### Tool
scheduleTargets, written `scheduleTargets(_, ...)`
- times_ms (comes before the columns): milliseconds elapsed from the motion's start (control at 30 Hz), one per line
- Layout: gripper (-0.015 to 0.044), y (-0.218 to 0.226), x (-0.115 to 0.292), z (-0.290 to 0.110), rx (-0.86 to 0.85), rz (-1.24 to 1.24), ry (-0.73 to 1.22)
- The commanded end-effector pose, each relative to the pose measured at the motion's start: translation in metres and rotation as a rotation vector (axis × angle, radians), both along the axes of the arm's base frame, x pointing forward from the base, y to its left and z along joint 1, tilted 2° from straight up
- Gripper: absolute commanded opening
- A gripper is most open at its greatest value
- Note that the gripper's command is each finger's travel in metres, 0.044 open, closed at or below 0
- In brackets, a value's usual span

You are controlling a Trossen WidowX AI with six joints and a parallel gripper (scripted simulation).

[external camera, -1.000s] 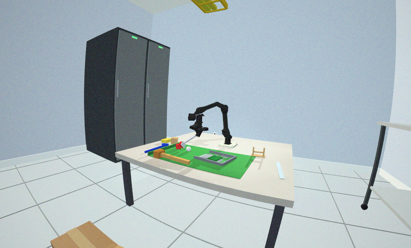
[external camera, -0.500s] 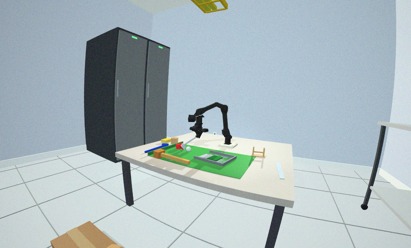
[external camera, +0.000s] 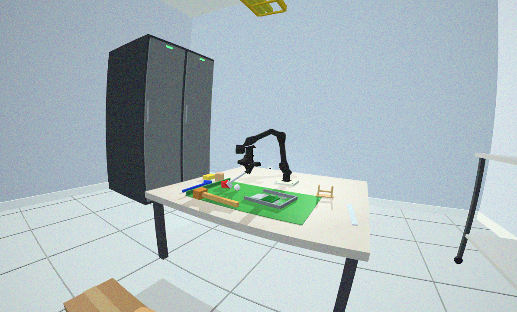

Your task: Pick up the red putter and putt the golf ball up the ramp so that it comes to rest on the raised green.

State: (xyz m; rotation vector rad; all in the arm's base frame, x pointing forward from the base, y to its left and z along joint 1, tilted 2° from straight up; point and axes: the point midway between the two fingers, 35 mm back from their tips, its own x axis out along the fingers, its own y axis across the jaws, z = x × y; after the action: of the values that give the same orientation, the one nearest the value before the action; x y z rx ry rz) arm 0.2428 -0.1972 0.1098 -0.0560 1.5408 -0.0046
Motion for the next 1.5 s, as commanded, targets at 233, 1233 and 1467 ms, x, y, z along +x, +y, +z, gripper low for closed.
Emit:
scheduleTargets(233,0.0,0.075,0.005,-0.001,0.0,-0.001,-0.003)
scheduleTargets(1233,0.0,0.121,-0.004,0.046,0.008,0.003,0.007)
scheduleTargets(1467,0.0,0.121,-0.004,0.046,0.008,0.003,0.007)
